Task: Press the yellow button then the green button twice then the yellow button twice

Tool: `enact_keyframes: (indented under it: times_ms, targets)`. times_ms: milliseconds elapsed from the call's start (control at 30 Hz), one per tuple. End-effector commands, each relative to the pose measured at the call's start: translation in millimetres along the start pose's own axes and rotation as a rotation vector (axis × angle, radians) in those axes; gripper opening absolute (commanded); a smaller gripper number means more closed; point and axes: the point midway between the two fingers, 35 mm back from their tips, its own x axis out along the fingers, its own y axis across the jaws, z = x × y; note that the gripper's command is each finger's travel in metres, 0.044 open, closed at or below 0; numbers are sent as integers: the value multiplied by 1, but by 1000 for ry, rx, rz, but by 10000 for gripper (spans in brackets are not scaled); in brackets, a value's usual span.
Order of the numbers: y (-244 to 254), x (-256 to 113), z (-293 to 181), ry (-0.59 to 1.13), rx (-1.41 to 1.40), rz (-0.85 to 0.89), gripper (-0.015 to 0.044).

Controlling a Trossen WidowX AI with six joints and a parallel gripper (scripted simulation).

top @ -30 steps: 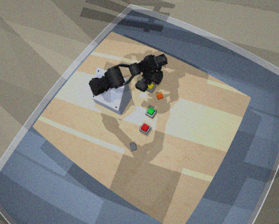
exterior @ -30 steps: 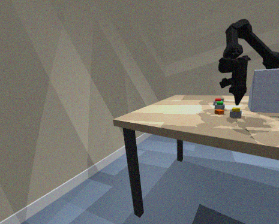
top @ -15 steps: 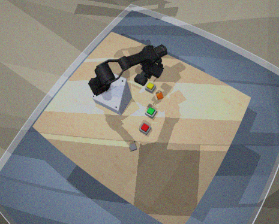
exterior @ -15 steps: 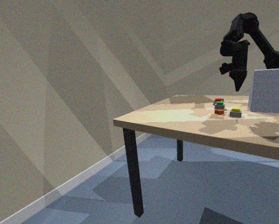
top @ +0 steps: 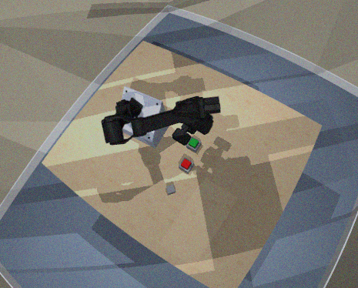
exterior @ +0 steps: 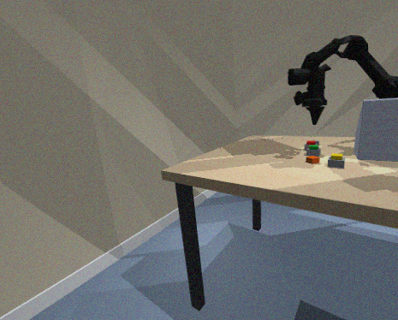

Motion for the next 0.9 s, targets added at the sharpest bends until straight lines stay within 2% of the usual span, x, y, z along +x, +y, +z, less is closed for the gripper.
enact_keyframes:
  times_ms: [0, 100, 267, 867]
  targets:
    - [-12, 1, 0, 0, -21, -14, 20]
    - [-11, 4, 1, 0, -21, -13, 20]
    - [-13, 61, 0, 0, -21, -16, 20]
    - [-13, 82, 0, 0, -21, -16, 20]
